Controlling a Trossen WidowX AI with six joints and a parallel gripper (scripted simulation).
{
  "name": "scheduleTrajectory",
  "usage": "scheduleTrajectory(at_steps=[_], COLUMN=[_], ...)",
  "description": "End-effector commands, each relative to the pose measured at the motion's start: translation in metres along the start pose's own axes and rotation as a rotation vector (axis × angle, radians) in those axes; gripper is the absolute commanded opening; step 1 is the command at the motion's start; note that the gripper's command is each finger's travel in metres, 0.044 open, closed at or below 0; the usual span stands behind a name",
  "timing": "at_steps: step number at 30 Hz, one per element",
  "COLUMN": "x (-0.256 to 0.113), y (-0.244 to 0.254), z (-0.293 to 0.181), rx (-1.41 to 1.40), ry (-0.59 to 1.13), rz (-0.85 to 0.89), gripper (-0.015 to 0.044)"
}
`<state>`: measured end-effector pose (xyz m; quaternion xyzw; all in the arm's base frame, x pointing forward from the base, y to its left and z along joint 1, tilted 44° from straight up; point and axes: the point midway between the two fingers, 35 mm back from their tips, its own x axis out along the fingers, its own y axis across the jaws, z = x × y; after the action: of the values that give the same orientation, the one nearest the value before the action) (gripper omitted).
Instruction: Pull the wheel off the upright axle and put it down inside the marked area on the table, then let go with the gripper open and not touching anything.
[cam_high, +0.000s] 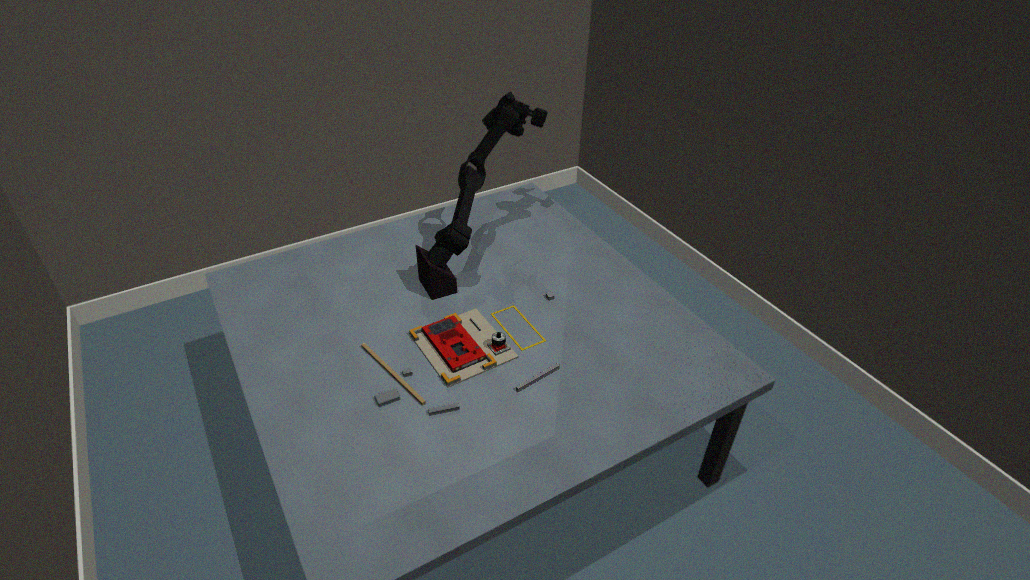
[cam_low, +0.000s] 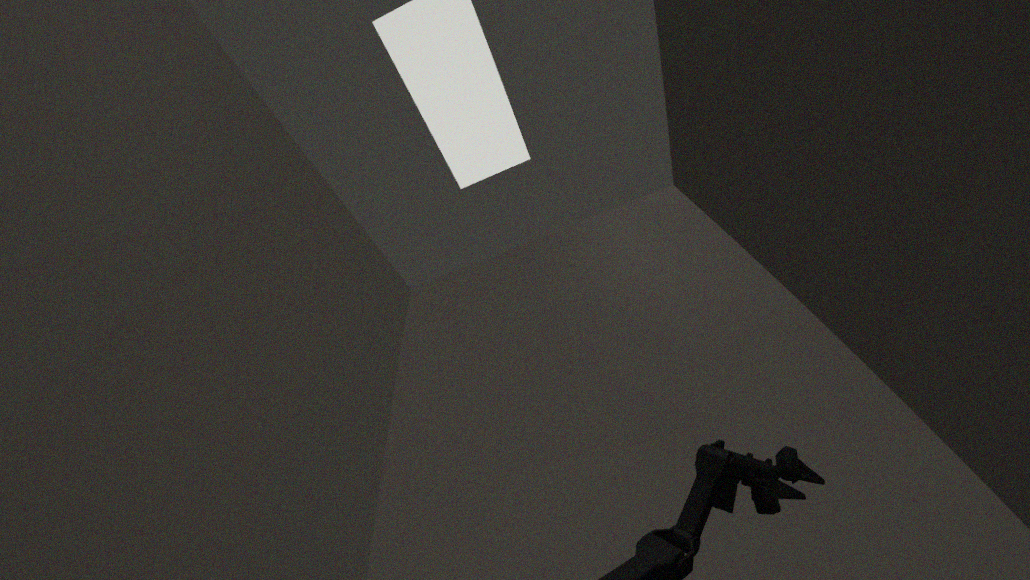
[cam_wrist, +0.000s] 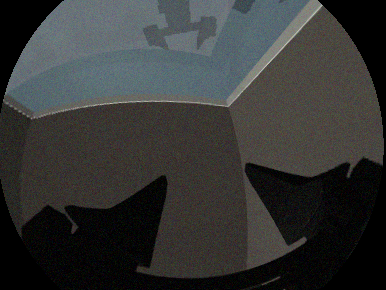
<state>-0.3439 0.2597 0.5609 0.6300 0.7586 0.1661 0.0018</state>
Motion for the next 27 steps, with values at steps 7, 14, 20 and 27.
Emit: scheduleTrajectory(at_steps=[7,14,20,27], x=[-0.008,-0.025,-0.04,-0.065], y=[0.028,0.069,0.103,0.135], z=[-0.025,-0.057,-0.079,-0.107], rx=[0.153,0.309,0.426,0.604], ry=[0.073,0.18,0.258,0.393], rz=[0.023,0.025,0.033,0.003], gripper=[0.03,0.03,0.03,0.03])
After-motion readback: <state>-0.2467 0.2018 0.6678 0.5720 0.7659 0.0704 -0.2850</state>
